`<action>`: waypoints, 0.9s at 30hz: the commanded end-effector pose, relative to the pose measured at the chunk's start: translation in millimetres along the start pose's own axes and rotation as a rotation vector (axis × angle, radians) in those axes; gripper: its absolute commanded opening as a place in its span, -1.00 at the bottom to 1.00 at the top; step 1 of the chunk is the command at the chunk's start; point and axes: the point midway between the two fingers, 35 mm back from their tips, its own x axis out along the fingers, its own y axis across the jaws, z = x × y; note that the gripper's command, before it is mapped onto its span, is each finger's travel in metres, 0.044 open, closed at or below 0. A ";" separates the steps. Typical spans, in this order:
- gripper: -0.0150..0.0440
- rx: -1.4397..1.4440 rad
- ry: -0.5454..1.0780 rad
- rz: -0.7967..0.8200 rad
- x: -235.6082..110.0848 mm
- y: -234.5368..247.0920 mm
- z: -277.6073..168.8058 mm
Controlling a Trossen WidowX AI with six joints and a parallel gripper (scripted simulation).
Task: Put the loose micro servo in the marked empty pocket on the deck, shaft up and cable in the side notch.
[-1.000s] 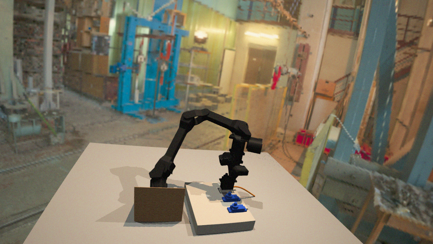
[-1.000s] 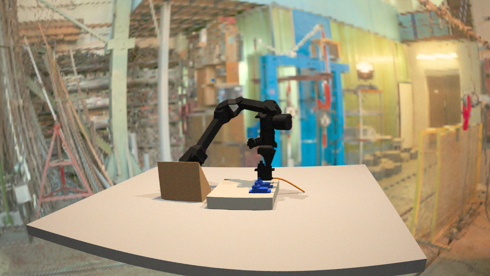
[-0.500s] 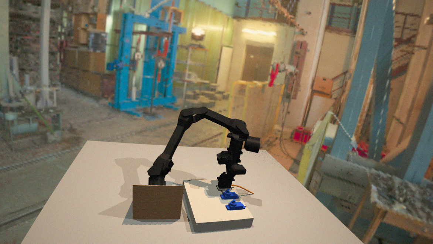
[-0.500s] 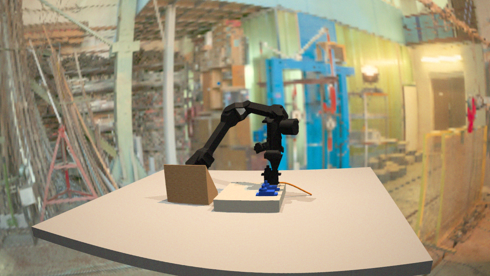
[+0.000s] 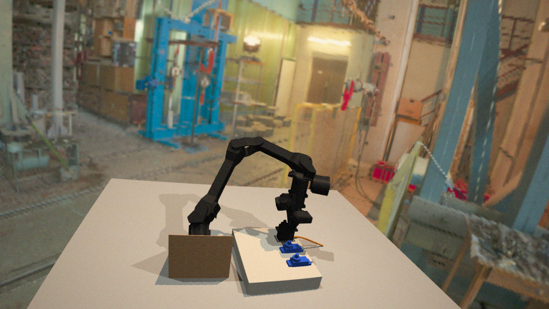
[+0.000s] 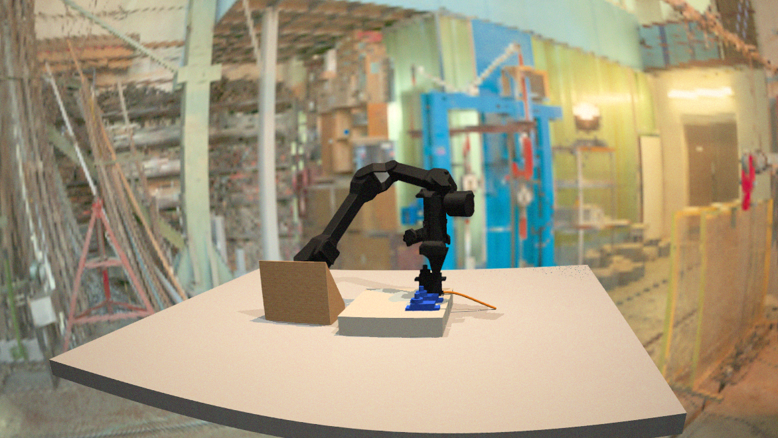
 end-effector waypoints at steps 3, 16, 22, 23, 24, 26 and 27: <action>-0.49 0.003 0.004 -0.003 5.3 -1.3 0.7; -0.49 0.003 0.004 -0.004 18.3 -1.5 0.6; -0.49 0.003 0.004 -0.004 24.3 -1.5 0.6; -0.49 0.003 0.004 -0.004 25.3 -1.6 0.6; -0.49 0.003 0.004 -0.004 26.3 -1.6 0.6; -0.49 0.003 0.004 -0.004 28.3 -1.6 0.6; -0.49 0.003 0.004 -0.004 29.3 -1.6 0.6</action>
